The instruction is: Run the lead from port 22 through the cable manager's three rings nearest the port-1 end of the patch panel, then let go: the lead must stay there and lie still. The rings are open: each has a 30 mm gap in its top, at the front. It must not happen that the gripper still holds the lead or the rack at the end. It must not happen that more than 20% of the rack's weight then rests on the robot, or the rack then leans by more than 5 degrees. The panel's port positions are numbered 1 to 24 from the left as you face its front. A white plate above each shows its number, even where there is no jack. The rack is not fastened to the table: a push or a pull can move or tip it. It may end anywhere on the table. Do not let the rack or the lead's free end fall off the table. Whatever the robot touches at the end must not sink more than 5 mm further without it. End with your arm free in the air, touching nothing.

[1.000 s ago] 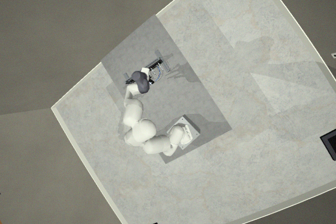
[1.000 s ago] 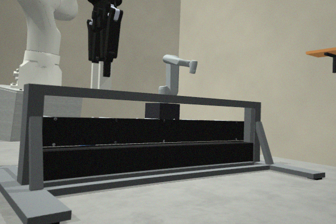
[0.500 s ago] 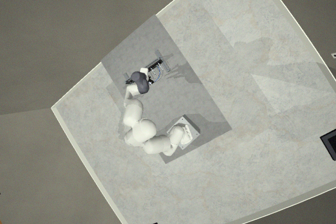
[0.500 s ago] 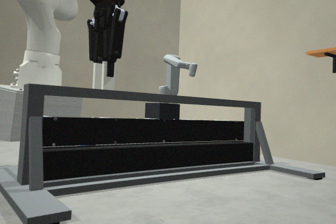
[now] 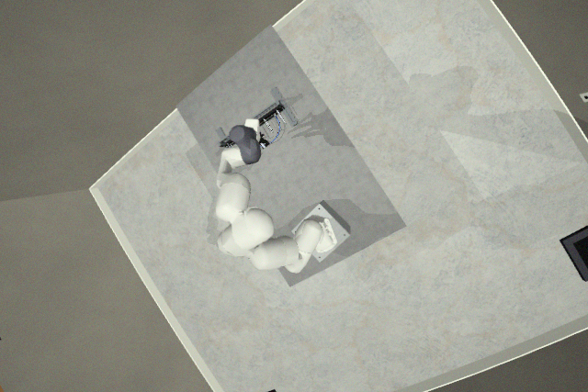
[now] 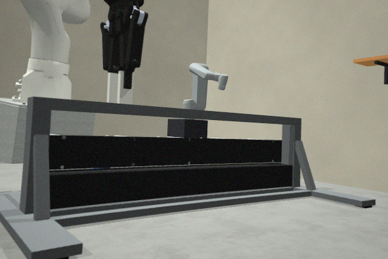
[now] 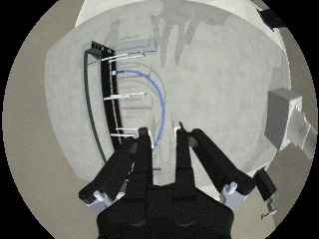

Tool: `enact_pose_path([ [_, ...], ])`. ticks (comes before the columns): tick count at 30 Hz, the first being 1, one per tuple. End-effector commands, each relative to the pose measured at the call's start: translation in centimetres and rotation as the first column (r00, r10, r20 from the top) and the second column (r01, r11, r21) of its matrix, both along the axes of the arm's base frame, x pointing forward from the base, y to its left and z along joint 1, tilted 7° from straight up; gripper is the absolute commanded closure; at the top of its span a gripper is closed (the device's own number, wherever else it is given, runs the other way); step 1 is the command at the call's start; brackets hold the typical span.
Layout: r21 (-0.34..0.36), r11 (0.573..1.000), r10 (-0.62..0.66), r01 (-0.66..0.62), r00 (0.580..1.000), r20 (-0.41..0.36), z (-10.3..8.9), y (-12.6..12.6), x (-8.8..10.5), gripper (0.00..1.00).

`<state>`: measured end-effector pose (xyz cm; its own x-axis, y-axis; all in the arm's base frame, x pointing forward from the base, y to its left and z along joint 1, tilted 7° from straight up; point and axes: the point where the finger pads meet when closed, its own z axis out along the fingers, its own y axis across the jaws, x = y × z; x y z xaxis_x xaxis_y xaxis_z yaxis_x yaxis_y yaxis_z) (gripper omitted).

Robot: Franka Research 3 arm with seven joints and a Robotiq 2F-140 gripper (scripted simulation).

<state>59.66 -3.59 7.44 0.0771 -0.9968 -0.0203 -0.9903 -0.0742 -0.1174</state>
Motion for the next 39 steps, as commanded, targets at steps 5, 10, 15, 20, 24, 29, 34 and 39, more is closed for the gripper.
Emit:
enact_pose_path([
  [5, -0.003, 1.000, 0.009, -0.009, 1.000, 0.002, 0.0, -0.1, 0.0, 0.80],
  [10, -0.003, 1.000, 0.009, -0.009, 1.000, 0.002, -0.4, -0.1, 0.1, 0.80],
  [15, -0.003, 1.000, 0.009, -0.009, 1.000, 0.002, -1.2, -0.1, 0.2, 0.80],
  [20, -0.003, 1.000, 0.009, -0.009, 1.000, 0.002, -2.0, 0.0, 0.3, 0.80],
  [24, -0.003, 1.000, 0.009, -0.009, 1.000, 0.002, -2.8, 0.0, 0.4, 0.80],
  [29, -0.003, 1.000, 0.009, -0.009, 1.000, 0.002, -4.2, 0.0, 0.5, 0.80],
  [34, -0.003, 1.000, 0.009, -0.009, 1.000, 0.002, -5.8, 0.1, 0.7, 0.80],
  [39, -0.003, 1.000, 0.009, -0.009, 1.000, 0.002, -6.6, 0.1, 0.8, 0.80],
])
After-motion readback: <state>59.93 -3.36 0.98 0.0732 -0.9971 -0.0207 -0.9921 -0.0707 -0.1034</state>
